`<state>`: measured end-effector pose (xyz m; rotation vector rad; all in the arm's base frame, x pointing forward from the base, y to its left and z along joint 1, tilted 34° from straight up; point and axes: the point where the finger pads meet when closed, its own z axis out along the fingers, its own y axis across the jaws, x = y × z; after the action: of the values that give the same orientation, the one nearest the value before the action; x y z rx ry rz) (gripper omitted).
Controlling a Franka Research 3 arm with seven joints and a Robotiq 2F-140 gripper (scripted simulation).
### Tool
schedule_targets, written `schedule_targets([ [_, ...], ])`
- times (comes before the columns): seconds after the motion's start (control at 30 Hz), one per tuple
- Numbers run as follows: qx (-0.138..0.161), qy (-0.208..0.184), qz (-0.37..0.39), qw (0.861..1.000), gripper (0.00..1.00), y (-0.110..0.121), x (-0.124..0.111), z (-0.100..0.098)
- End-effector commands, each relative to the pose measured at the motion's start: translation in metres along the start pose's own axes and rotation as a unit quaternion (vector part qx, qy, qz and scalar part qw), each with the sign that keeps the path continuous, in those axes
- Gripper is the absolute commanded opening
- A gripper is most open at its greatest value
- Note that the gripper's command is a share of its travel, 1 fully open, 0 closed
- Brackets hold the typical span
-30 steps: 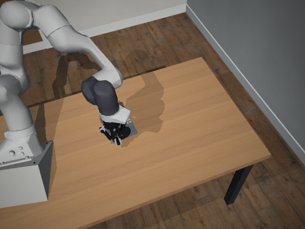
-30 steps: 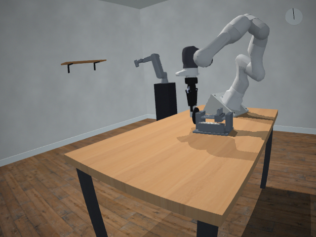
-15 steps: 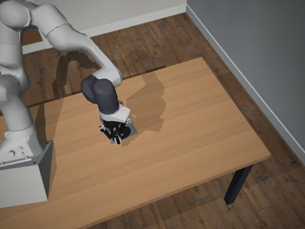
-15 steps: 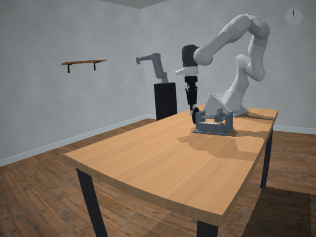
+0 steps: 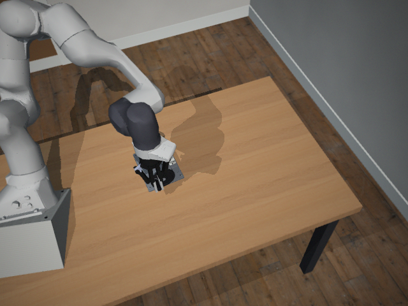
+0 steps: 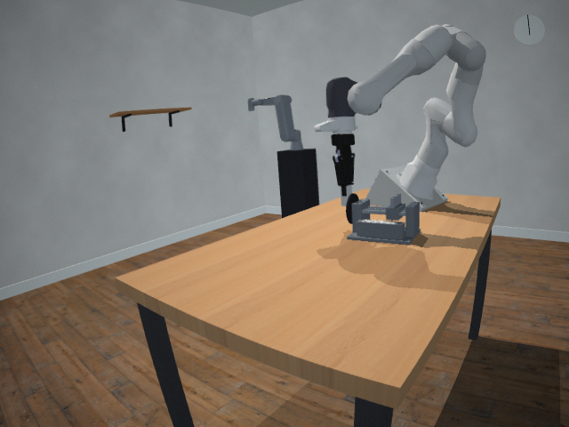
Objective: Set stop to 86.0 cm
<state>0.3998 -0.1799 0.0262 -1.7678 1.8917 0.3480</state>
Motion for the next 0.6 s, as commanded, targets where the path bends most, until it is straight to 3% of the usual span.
schedule_targets([
  [0.0, 0.004, 0.001, 0.002, 1.0, 0.04, -0.008, 0.0, -0.008],
  [0.57, 0.004, 0.001, 0.002, 1.0, 0.04, -0.022, 0.0, -0.014],
])
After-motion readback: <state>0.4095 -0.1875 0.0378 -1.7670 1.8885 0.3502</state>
